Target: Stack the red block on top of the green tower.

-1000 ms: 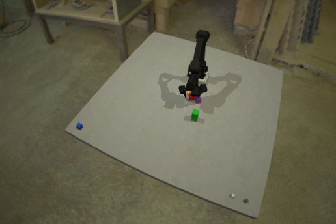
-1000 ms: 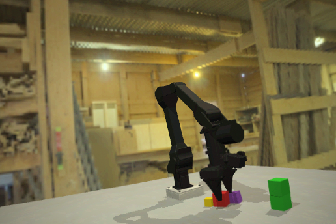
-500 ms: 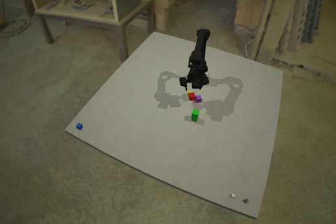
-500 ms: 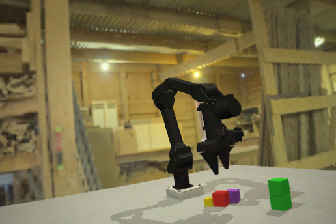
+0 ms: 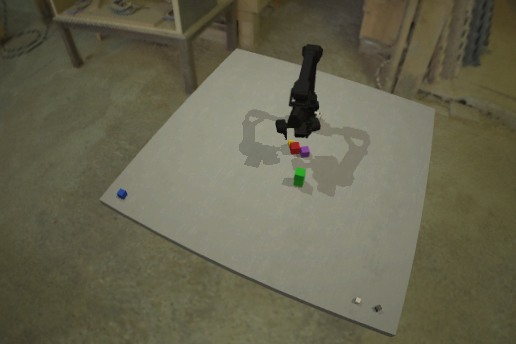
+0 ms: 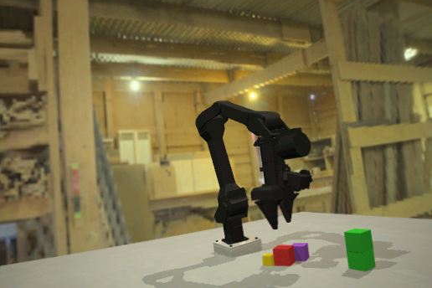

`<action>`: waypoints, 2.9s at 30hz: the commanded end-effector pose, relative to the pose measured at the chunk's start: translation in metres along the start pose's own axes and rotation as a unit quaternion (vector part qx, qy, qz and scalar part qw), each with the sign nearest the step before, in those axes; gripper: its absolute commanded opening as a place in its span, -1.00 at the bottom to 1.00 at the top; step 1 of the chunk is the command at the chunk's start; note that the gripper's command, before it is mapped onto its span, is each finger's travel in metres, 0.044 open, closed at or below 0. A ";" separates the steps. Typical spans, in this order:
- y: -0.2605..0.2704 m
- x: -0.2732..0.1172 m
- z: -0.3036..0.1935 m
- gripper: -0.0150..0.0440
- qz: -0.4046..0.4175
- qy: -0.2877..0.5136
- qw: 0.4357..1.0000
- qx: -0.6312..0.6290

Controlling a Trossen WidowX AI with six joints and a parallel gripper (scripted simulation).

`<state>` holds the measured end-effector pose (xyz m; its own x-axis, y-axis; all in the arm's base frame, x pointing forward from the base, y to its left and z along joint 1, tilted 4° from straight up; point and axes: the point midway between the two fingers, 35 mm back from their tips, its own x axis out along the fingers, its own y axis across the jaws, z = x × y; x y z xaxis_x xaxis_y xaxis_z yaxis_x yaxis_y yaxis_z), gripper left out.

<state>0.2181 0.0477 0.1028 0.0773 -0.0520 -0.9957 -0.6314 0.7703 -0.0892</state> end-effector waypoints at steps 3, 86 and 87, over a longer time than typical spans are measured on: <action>0.001 0.034 -0.005 1.00 0.002 0.010 1.000 -0.001; 0.002 0.023 -0.004 -0.49 0.002 0.010 1.000 -0.001; 0.002 0.017 -0.004 -0.49 0.002 0.010 1.000 -0.001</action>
<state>0.2147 0.0443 0.0686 0.0491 -0.0604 -0.9970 -0.6361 0.7677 -0.0778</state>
